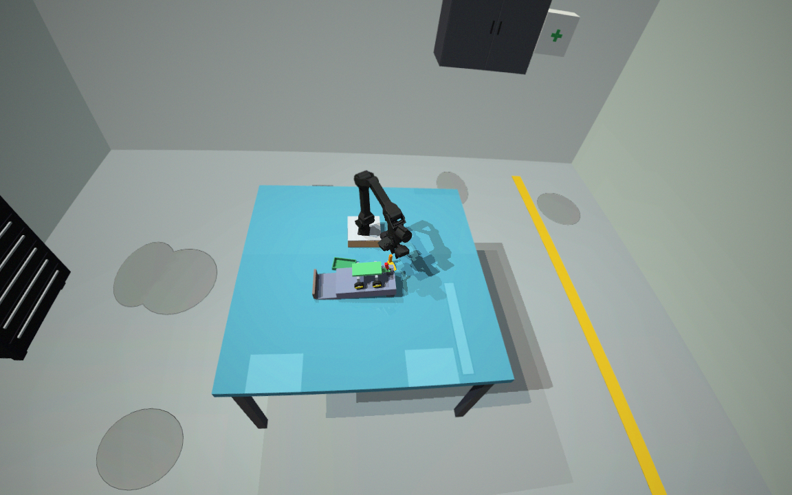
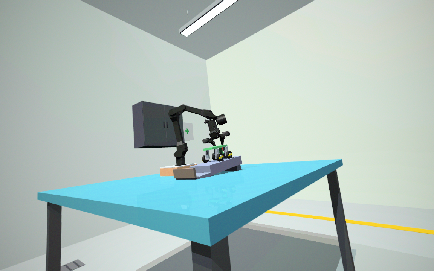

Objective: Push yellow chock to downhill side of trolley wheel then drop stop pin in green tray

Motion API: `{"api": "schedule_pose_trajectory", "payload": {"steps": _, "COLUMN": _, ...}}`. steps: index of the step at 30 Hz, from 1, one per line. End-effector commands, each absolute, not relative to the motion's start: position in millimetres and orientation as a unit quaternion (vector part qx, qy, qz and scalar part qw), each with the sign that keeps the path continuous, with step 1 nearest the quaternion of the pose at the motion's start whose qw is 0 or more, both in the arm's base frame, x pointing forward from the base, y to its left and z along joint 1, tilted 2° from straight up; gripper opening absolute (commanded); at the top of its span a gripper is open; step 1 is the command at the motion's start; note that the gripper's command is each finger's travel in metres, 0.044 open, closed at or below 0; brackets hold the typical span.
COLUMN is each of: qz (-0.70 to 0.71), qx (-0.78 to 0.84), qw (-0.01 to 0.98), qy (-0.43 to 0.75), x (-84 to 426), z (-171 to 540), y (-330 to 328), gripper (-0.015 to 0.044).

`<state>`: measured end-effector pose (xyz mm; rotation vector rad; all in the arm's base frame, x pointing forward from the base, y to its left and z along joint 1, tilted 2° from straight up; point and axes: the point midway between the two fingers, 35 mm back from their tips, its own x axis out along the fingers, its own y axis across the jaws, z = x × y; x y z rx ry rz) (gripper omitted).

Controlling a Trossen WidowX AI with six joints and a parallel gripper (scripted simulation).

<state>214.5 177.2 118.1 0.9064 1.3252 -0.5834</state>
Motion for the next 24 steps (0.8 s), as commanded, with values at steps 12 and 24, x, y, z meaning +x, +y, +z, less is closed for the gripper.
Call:
{"api": "schedule_pose_trajectory", "payload": {"steps": 12, "qz": -0.351, "qx": 0.356, "qw": 0.623, "qy": 0.601, "x": 157, "z": 88, "y": 166, "gripper": 0.0190}}
{"api": "schedule_pose_trajectory", "payload": {"steps": 24, "qz": -0.351, "qx": 0.356, "qw": 0.623, "qy": 0.601, "x": 157, "z": 57, "y": 165, "gripper": 0.0190}}
